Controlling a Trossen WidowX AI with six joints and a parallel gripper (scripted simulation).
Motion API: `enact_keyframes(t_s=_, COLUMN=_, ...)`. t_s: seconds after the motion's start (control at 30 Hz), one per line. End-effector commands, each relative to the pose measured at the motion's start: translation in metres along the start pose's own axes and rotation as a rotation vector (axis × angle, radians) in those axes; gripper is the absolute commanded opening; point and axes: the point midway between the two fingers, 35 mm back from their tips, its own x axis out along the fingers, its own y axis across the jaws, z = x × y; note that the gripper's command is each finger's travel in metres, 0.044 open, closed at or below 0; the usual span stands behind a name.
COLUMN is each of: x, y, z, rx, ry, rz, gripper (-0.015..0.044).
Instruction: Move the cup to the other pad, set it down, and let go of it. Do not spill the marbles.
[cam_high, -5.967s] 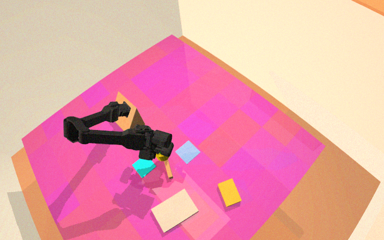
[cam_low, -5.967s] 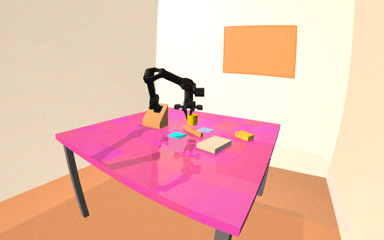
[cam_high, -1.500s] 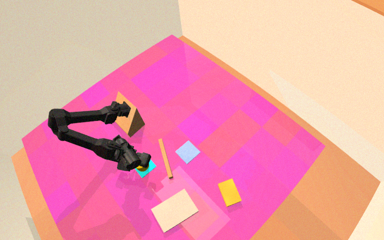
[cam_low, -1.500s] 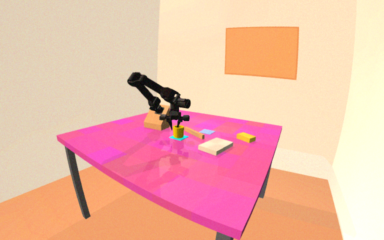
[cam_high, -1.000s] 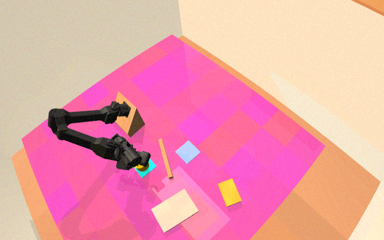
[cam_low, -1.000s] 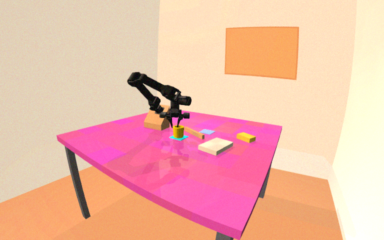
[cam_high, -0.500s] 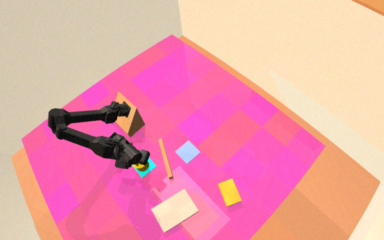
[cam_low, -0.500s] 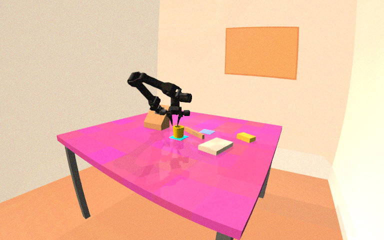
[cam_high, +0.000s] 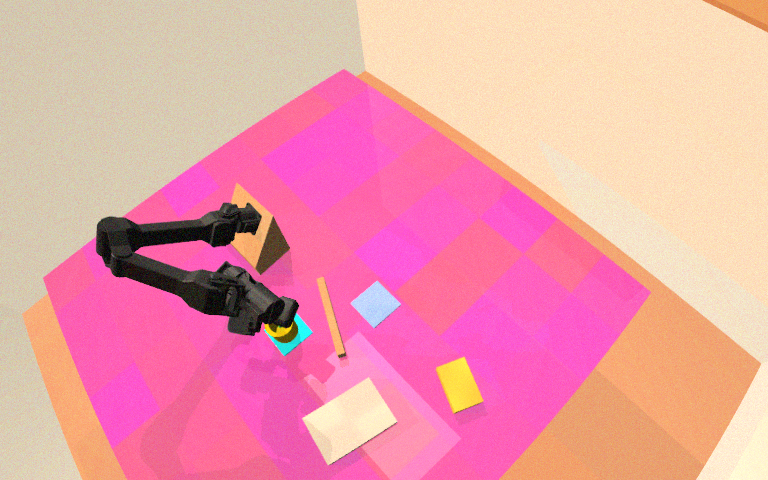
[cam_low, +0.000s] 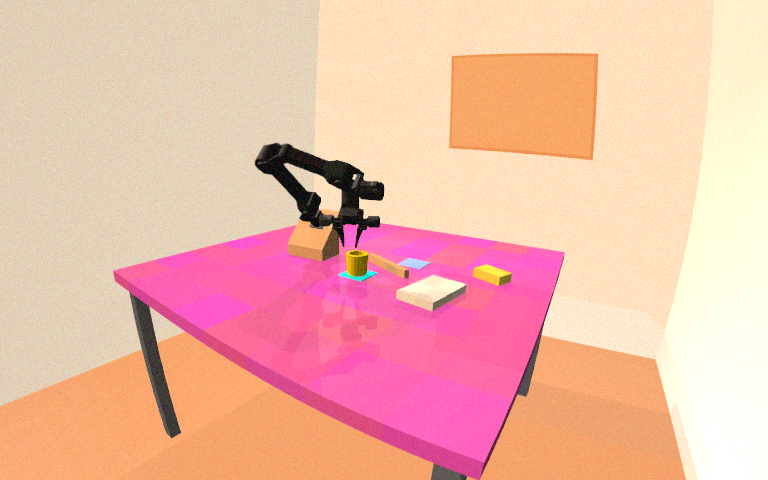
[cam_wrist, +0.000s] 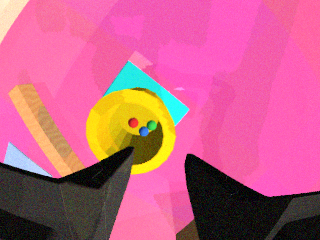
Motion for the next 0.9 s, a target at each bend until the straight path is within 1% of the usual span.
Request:
enact_keyframes(t_s=0.0, x=0.001, y=0.000, z=0.000, rx=-0.002, ry=0.000, rz=0.000, gripper=0.0252)
enact_keyframes(t_s=0.23, x=-0.003, y=0.001, z=0.000, rx=-0.002, ry=0.001, rz=0.001, gripper=0.0435)
enact_keyframes(t_s=0.77, x=-0.059, y=0.003, z=-0.001, rx=0.001, ry=0.002, rz=0.000, gripper=0.0440)
enact_keyframes(t_s=0.87, x=-0.063, y=0.003, z=0.000, rx=0.001, ry=0.001, rz=-0.001, gripper=0.0440)
